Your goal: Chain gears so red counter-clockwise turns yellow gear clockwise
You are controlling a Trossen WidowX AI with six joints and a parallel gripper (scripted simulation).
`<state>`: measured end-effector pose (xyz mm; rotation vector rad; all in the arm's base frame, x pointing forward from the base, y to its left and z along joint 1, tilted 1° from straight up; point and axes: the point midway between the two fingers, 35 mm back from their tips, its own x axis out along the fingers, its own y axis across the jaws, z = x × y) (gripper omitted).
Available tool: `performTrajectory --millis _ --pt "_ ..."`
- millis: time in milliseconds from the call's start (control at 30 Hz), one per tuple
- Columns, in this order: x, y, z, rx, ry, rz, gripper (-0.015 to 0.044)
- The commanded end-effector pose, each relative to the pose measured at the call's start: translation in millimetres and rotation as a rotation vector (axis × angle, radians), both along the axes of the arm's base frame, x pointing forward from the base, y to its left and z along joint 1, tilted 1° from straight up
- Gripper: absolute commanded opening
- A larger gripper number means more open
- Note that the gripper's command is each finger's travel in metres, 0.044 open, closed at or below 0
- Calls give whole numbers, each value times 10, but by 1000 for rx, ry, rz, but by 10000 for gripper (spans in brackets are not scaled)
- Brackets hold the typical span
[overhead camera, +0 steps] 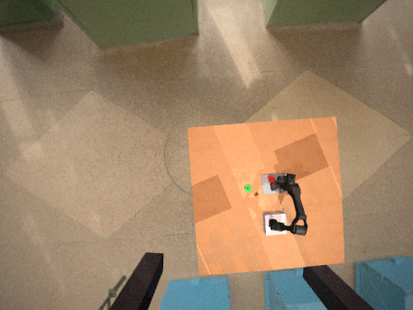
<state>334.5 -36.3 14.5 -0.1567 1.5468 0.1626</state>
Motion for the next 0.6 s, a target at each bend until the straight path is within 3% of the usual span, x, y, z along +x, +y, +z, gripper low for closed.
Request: performTrajectory --millis 0,567 --pt "3 0 -11 -4 -1 64 0" --pt "2 -8 -45 -11 -2 443 0"
